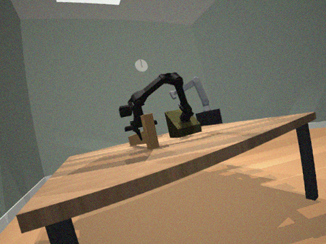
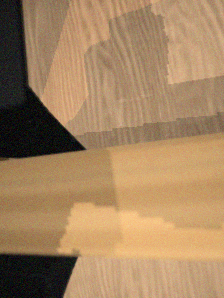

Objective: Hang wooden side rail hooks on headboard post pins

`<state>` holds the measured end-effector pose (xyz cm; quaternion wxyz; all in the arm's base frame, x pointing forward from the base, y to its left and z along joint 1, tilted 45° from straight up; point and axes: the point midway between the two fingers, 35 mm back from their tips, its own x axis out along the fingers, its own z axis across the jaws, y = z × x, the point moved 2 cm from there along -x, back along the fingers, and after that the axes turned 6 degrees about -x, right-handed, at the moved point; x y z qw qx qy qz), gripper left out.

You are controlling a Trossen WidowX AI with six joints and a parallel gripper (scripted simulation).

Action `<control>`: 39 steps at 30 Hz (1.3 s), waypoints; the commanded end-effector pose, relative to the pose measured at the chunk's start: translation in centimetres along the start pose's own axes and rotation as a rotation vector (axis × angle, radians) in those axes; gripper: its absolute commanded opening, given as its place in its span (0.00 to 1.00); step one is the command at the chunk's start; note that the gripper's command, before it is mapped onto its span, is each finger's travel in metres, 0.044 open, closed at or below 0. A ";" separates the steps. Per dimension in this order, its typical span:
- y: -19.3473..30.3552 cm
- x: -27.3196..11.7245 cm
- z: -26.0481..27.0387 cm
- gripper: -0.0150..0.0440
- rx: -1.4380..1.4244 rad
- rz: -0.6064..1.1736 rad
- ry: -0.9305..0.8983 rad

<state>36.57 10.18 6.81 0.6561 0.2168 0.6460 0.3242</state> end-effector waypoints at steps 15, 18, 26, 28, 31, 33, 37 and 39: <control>0.3 -0.5 0.1 0.25 -0.002 -0.003 -0.015; 0.3 -0.5 0.2 0.25 -0.002 -0.003 -0.015; 0.4 -0.5 0.2 0.25 -0.002 -0.003 -0.015; 0.4 -0.5 0.2 0.25 -0.002 -0.003 -0.015; 0.5 -0.5 0.2 0.25 -0.002 -0.003 -0.015; 0.5 -0.5 0.2 0.25 -0.002 -0.003 -0.015; 0.5 -0.5 0.2 0.25 -0.002 -0.003 -0.015; 0.6 -0.6 0.2 0.25 -0.002 -0.003 -0.015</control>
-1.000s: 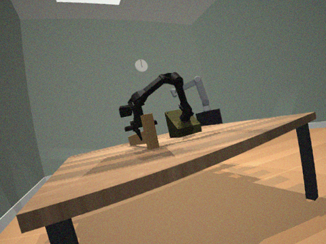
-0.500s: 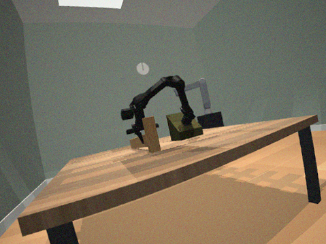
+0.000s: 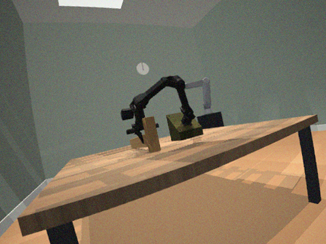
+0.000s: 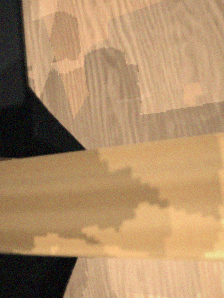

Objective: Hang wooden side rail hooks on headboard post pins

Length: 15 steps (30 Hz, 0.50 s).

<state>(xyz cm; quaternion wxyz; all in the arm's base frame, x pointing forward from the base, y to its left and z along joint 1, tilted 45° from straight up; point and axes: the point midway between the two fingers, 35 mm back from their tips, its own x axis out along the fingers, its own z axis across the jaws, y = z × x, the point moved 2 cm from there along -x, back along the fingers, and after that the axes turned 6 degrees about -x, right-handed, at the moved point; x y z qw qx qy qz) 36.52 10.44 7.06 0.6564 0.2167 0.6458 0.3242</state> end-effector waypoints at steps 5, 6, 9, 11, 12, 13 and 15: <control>0.3 -0.6 0.3 0.25 -0.001 -0.002 -0.015; 0.3 -0.6 0.3 0.25 -0.001 -0.002 -0.015; 0.3 -0.6 0.3 0.25 -0.002 -0.002 -0.015; 0.3 -0.6 0.3 0.25 -0.002 -0.002 -0.015; 0.3 -0.6 0.3 0.25 -0.002 -0.002 -0.015; 0.3 -0.6 0.3 0.25 -0.002 -0.002 -0.015; 0.4 -0.6 0.3 0.25 -0.002 -0.002 -0.015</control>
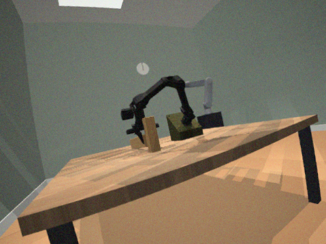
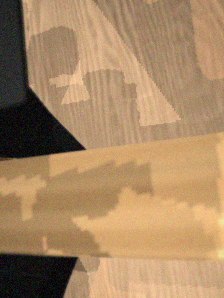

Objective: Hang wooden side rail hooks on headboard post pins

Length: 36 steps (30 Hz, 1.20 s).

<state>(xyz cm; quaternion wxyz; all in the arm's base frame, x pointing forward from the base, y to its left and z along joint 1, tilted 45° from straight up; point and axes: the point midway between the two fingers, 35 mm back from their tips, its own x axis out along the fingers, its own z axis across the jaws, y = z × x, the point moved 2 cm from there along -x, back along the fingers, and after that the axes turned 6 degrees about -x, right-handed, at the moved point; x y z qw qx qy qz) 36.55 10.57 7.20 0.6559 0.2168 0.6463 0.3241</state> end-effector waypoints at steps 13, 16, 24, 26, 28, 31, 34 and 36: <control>0.3 -0.6 0.1 0.25 -0.002 -0.002 -0.016; 0.4 -0.5 0.1 0.25 -0.002 -0.002 -0.016; 0.5 -0.5 0.2 0.25 -0.002 -0.002 -0.016; 0.5 -0.5 0.2 0.25 -0.002 -0.002 -0.016; 0.5 -0.5 0.2 0.25 -0.002 -0.002 -0.016; 0.5 -0.5 0.2 0.25 -0.002 -0.002 -0.016; 0.6 -0.5 0.1 0.25 -0.002 -0.002 -0.016; 0.6 -0.5 0.1 0.25 -0.002 -0.002 -0.016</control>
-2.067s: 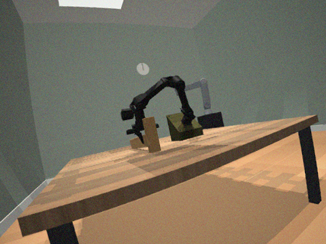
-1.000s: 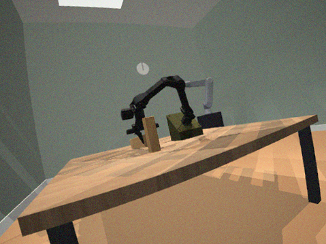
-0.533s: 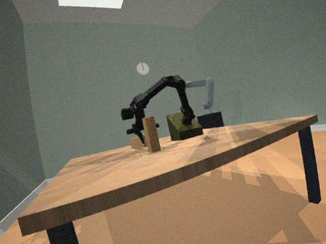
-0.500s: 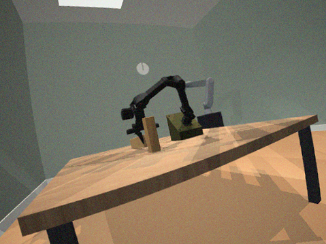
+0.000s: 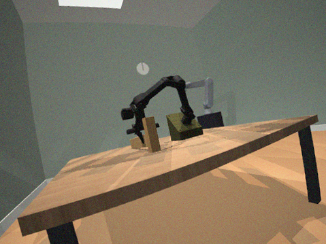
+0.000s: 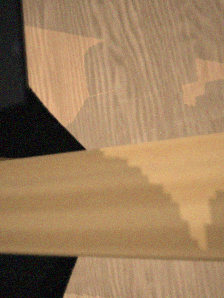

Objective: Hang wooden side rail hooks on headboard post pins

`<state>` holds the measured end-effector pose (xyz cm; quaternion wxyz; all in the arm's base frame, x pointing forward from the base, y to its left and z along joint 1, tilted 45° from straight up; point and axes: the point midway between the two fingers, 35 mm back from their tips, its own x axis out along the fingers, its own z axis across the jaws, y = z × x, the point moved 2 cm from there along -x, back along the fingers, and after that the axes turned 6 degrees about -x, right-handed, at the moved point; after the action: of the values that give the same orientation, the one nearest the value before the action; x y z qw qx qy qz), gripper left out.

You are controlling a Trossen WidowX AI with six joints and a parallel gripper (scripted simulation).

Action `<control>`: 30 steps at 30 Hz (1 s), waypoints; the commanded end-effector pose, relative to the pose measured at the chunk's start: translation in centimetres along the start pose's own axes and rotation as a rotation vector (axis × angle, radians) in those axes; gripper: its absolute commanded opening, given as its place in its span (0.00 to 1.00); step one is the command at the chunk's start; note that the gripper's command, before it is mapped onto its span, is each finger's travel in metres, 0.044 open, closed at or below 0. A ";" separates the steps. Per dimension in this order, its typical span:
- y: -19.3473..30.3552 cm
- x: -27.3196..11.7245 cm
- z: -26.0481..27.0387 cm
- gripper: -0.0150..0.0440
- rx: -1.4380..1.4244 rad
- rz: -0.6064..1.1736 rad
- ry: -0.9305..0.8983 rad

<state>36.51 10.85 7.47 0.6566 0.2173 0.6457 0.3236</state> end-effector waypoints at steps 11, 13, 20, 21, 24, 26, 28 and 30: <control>0.3 -0.5 0.2 0.25 -0.003 -0.002 -0.014; 0.3 -0.5 0.2 0.25 -0.003 -0.002 -0.014; 0.4 -0.6 0.3 0.25 -0.003 -0.002 -0.014; 0.4 -0.6 0.3 0.25 -0.003 -0.002 -0.014; 0.5 -0.6 0.3 0.25 -0.003 -0.002 -0.014; 0.5 -0.6 0.2 0.25 -0.003 -0.002 -0.014; 0.5 -0.6 0.2 0.25 -0.003 -0.002 -0.014; 0.5 -0.6 0.2 0.25 -0.003 -0.002 -0.014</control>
<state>36.49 11.06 7.69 0.6562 0.2169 0.6461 0.3240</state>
